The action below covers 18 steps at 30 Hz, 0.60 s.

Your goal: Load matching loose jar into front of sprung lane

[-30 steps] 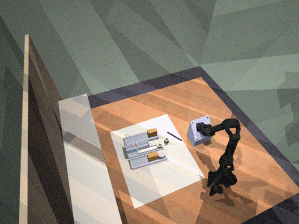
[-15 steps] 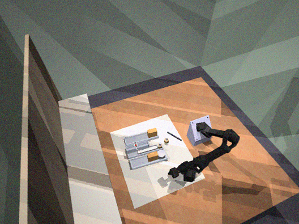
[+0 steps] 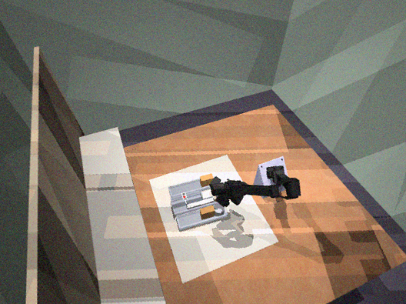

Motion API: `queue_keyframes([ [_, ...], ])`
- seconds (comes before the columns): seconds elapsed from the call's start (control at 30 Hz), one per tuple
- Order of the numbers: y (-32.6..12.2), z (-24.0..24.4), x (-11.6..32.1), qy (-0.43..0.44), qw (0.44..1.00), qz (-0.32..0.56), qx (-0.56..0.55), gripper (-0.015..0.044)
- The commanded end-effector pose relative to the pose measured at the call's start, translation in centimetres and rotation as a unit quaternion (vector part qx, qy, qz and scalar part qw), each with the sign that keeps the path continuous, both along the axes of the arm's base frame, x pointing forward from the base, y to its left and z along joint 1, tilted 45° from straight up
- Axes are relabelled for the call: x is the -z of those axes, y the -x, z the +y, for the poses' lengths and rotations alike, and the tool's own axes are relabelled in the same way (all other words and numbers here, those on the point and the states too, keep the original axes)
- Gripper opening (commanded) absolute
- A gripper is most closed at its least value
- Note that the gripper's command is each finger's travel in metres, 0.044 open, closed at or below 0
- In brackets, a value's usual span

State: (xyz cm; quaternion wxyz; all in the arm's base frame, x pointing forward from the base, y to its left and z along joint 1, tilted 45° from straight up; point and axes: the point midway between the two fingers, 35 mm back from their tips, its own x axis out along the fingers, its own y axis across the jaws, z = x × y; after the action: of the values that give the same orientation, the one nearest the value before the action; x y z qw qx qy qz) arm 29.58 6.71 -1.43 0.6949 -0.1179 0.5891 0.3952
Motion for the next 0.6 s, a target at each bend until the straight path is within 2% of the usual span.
queue_keyframes([
  [0.0, 1.9, -3.2, 1.9, -0.072, 0.984, 0.115, 0.119, 0.0440],
  [0.13, 3.5, -5.6, 3.0, -0.147, 0.939, 0.208, 0.231, 0.0440],
  [0.37, 3.7, -6.0, 3.3, -0.151, 0.936, 0.212, 0.236, 0.0440],
  [0.57, 3.9, -4.1, 5.2, -0.152, 0.936, 0.213, 0.236, 0.0440],
])
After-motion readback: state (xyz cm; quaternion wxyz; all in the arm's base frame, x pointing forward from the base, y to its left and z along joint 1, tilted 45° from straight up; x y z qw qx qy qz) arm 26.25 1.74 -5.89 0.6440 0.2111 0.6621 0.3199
